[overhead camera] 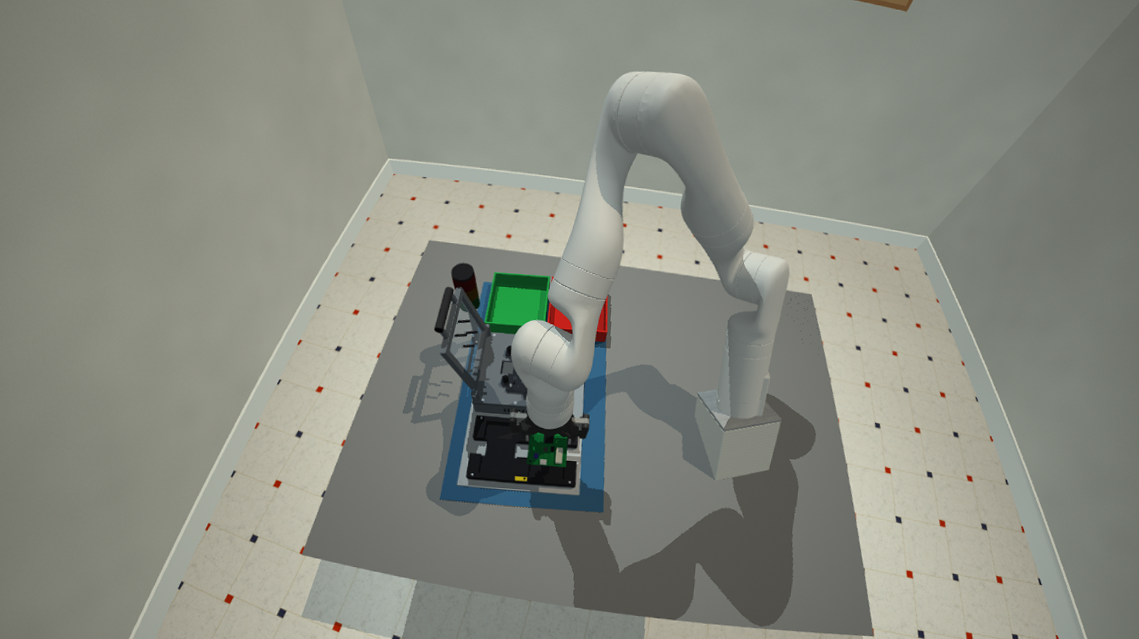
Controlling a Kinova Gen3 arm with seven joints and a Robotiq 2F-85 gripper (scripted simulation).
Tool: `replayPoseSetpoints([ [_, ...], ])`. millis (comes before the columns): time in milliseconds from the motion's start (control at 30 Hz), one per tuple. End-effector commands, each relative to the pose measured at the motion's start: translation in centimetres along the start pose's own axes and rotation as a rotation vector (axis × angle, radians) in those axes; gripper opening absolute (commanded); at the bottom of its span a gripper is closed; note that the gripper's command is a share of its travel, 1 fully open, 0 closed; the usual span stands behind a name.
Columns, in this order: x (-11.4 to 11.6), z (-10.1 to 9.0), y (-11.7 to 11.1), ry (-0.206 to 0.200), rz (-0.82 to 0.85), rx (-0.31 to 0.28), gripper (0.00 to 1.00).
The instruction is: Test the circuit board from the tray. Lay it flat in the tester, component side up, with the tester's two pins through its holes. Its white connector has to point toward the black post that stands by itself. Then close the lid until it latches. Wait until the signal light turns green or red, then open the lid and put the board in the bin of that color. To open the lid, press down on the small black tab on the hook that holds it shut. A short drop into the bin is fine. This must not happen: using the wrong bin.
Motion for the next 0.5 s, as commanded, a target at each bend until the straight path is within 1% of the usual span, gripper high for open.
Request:
replayPoseSetpoints([
  [0,-0.04,-0.06,0.01,-0.001,0.000,-0.001,0.77],
  [467,-0.04,-0.06,0.01,-0.001,-0.007,-0.001,0.77],
])
Point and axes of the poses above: the point where the finger pads meet when closed, its own z axis out along the fingers, its own x axis across the jaws, y = z × x, the point moved 4 cm from there along -z, back along the fingers, and after that the axes turned 6 degrees about z, right-handed, at the moved point
